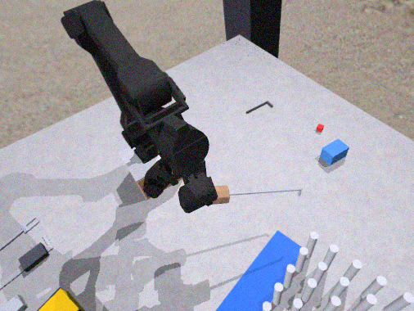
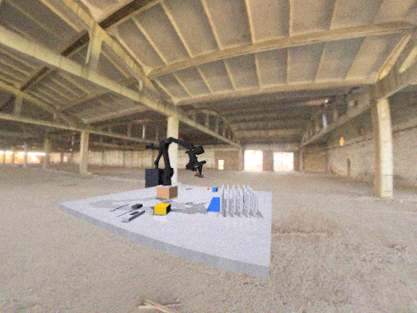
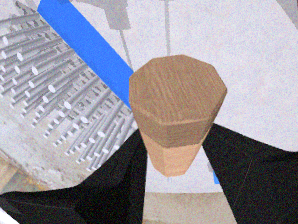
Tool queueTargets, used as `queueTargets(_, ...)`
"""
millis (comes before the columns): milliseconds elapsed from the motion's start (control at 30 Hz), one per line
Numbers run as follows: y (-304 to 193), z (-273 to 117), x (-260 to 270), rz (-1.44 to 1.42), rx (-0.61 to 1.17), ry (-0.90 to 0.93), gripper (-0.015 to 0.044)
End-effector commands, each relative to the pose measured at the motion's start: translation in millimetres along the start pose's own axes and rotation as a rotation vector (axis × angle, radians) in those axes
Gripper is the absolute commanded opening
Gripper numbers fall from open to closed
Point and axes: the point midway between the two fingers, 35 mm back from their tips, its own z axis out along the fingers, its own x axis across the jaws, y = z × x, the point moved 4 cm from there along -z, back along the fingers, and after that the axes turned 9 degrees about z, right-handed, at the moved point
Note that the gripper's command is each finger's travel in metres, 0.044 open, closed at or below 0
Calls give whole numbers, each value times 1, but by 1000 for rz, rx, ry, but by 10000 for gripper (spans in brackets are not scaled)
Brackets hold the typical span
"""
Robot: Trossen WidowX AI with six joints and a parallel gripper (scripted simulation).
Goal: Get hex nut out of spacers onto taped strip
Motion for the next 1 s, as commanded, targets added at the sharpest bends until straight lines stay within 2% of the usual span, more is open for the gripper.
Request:
queueTargets(0, 8, -3, -1, 126, 22, 17, 0)
queueTargets(833, 66, -7, -7, 965, 125, 79, 0)
queueTargets(967, 69, -8, -8, 1013, 133, 82, 0)
